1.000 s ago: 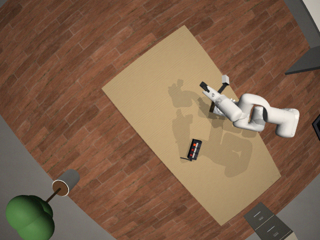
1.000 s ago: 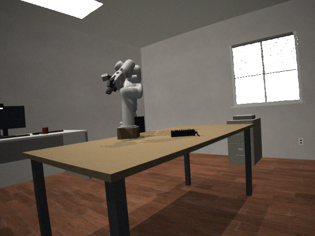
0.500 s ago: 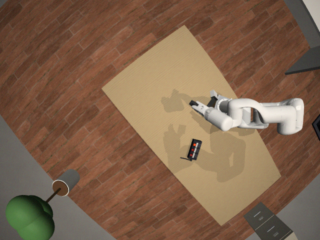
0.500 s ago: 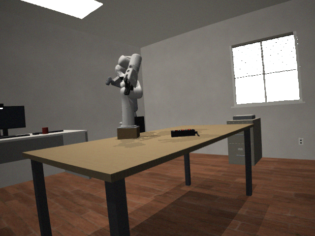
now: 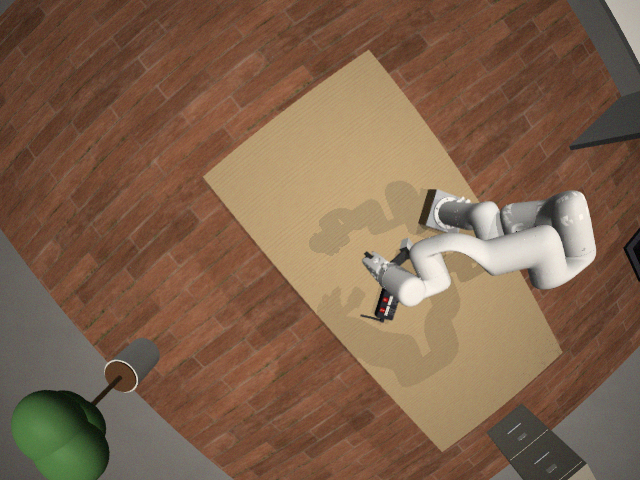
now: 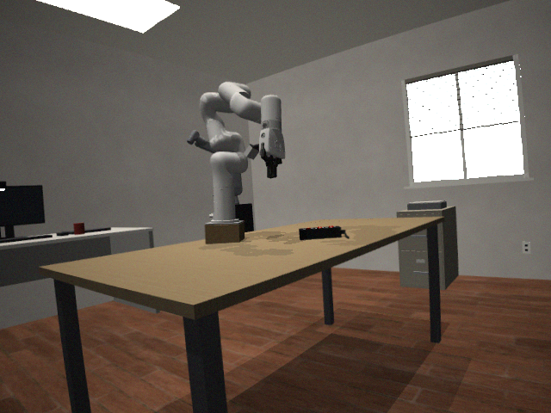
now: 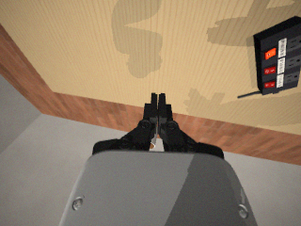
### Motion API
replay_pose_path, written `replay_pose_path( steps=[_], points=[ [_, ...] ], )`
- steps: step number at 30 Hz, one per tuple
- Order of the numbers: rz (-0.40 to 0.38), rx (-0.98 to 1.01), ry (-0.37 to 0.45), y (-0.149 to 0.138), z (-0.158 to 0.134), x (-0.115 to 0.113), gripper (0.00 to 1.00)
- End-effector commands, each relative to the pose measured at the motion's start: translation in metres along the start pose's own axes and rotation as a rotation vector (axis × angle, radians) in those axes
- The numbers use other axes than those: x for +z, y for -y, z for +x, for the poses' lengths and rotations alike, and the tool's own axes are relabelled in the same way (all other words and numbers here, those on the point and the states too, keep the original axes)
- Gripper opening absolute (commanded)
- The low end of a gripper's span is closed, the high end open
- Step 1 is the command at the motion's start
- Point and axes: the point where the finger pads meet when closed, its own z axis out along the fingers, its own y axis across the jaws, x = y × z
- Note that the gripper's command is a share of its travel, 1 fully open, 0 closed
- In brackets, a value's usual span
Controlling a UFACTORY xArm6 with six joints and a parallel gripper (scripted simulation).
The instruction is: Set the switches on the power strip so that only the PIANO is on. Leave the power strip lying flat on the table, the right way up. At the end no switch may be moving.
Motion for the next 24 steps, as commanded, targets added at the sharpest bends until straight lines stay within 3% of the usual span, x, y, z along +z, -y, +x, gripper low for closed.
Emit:
replay_pose_path(
  steps=[1, 3, 4, 7, 9, 11, 12, 15, 17, 21, 24],
  points=[
    [-0.090, 0.110, -0.050, -0.054, -0.042, 0.021, 0.00],
    [-0.090, 0.110, -0.050, -0.055, -0.042, 0.022, 0.00],
    [-0.125, 0.158, -0.077, -0.083, -0.055, 0.032, 0.00],
    [-0.125, 0.158, -0.077, -0.083, -0.055, 0.032, 0.00],
    [-0.178, 0.245, -0.137, -0.137, -0.072, 0.053, 0.00],
    [-0.178, 0.245, -0.137, -0.137, -0.072, 0.053, 0.00],
    [-0.196, 0.283, -0.167, -0.162, -0.077, 0.063, 0.00],
    [-0.209, 0.317, -0.194, -0.184, -0.081, 0.072, 0.00],
    [-0.226, 0.372, -0.241, -0.220, -0.084, 0.086, 0.00],
    [-0.234, 0.420, -0.283, -0.251, -0.083, 0.100, 0.00],
    [-0.235, 0.427, -0.290, -0.256, -0.083, 0.102, 0.00]
  ],
)
